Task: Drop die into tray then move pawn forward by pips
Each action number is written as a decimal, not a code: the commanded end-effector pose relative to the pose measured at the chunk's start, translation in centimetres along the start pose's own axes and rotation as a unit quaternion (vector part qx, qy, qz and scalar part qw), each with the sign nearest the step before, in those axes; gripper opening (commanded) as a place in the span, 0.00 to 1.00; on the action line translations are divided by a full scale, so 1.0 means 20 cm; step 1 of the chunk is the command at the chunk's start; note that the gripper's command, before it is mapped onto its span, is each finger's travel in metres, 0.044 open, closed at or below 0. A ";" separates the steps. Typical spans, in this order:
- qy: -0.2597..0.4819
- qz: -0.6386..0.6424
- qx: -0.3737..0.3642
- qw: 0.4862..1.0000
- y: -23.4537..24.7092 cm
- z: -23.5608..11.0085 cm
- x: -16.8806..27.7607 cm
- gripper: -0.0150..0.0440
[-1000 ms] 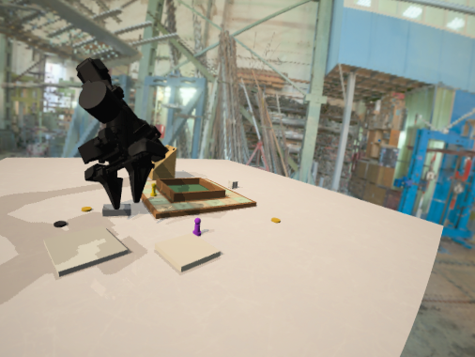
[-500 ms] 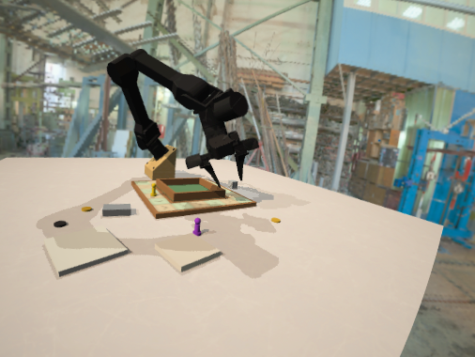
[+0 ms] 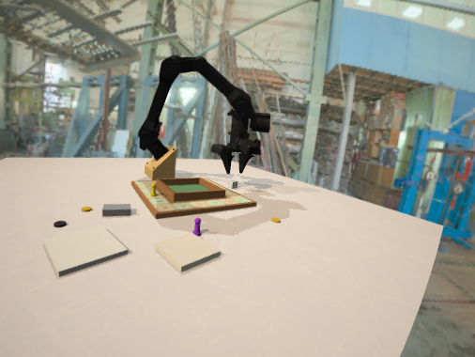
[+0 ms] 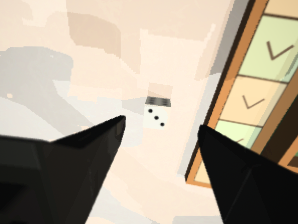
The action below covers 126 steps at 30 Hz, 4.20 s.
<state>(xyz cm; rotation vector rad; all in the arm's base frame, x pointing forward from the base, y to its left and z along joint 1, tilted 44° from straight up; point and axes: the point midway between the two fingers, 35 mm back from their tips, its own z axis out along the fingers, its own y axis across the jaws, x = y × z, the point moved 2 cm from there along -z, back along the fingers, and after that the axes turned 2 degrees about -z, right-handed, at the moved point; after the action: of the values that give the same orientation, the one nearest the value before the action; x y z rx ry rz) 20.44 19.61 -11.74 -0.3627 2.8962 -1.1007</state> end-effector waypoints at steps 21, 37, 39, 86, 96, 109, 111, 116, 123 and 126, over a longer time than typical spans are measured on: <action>-0.002 -0.002 0.015 1.000 0.03 0.17 0.04 0.72; -0.002 -0.002 0.015 1.000 0.02 0.23 0.04 0.44; -0.002 -0.002 0.015 1.000 0.02 0.23 0.04 0.42; -0.004 -0.232 0.008 0.973 -0.26 -0.37 -0.12 0.25; -0.003 -0.358 0.008 0.934 -0.44 -0.34 -0.15 0.25; 0.001 -0.510 0.011 0.860 -0.68 -0.29 -0.16 0.25; 0.002 -0.533 0.011 0.846 -0.71 -0.28 -0.16 0.25; 0.005 -0.586 0.013 0.810 -0.80 -0.26 -0.15 0.25; 0.010 -0.657 0.014 0.753 -0.92 -0.22 -0.13 0.25; 0.013 -0.685 0.015 0.729 -0.96 -0.21 -0.11 0.25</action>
<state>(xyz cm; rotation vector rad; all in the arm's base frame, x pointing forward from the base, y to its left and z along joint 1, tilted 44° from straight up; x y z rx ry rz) 26.25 9.68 3.54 -2.5920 2.2858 -1.0575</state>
